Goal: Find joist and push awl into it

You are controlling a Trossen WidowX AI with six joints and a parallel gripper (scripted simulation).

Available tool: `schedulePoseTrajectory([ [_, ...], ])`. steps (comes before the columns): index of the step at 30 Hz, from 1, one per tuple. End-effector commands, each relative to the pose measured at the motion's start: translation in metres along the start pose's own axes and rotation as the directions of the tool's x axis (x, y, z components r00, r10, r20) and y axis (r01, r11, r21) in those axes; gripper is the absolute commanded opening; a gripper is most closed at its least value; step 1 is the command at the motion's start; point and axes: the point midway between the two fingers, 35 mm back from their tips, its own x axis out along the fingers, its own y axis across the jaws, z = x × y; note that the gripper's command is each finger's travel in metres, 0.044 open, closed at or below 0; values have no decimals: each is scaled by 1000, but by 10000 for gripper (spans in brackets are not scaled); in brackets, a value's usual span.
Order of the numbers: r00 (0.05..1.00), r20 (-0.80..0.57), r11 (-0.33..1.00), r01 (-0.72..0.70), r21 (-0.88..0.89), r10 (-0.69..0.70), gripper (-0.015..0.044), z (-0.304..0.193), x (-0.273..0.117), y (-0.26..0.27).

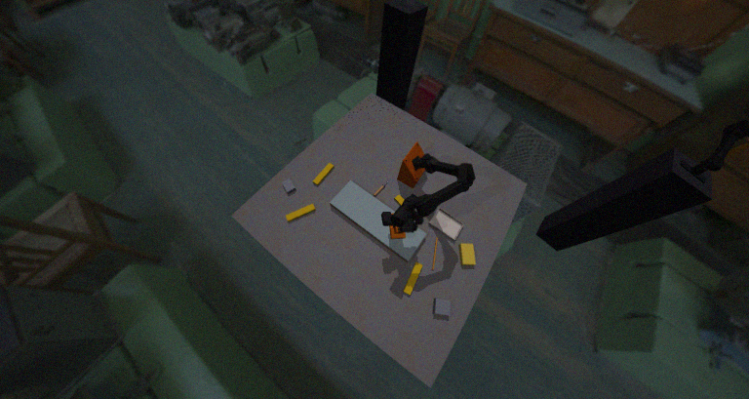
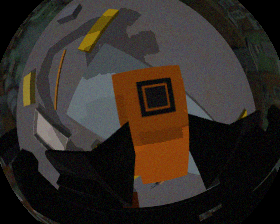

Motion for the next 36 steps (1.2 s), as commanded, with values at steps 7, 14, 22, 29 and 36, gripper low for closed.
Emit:
schedulePoseTrajectory([
  [7,999,22,983,-39,-182,44,0,20,1,72],
  [14,996,30,954,-72,-292,84,0,24,1,120],
  [22,990,36,904,-111,-413,137,0,21,-1,172],
  [29,981,38,847,-144,-511,190,0,13,-5,215],
  [36,968,37,778,-177,-602,248,0,-1,-11,256],
])
